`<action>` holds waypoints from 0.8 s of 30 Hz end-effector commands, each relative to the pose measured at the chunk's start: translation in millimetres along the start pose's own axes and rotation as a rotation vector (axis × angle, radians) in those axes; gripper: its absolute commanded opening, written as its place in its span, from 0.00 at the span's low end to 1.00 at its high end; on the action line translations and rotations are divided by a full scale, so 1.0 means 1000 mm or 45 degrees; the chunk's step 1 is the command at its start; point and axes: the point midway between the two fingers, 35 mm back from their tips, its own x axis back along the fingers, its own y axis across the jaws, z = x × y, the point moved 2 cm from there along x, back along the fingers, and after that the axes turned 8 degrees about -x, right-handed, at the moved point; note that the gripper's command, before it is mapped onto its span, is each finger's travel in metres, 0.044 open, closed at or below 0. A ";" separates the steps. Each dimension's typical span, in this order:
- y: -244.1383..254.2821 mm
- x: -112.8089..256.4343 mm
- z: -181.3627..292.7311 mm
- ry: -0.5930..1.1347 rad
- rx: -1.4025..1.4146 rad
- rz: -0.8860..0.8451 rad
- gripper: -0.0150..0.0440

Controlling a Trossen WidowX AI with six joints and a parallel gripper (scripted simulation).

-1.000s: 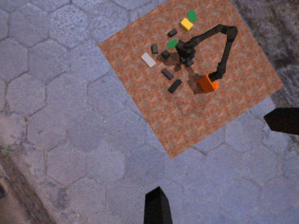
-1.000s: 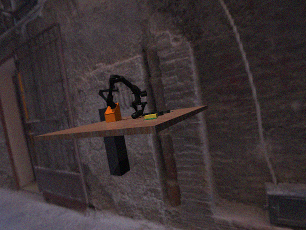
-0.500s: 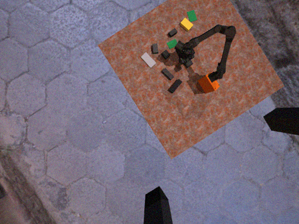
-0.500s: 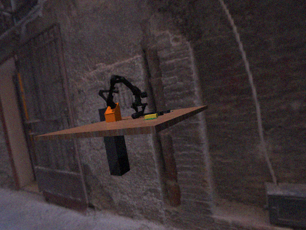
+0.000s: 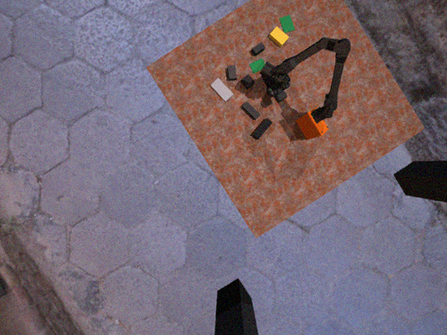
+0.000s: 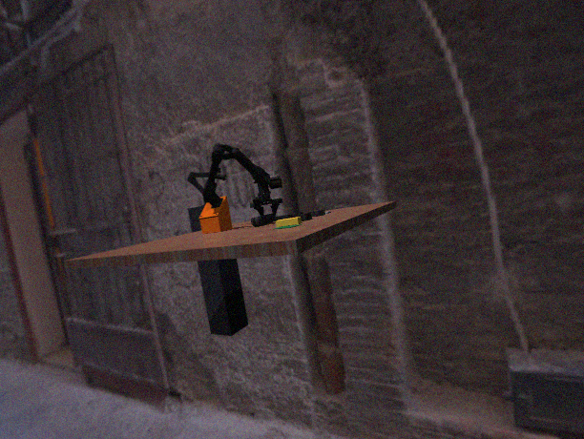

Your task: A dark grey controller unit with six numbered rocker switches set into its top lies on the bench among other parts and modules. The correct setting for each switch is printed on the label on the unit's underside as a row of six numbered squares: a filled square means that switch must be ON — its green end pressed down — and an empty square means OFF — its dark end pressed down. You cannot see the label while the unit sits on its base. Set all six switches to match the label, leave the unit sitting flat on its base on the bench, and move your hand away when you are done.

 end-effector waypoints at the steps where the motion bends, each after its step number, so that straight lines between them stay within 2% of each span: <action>1: 0.001 -0.002 -0.002 -0.015 0.006 -0.008 0.83; 8: 0.000 -0.001 0.000 -0.001 0.000 0.000 0.83; 12: 0.000 -0.001 0.000 0.000 -0.001 0.001 1.00; 21: 0.000 0.000 -0.001 0.000 -0.001 0.001 1.00; 24: 0.005 0.016 -0.024 0.000 -0.001 0.001 1.00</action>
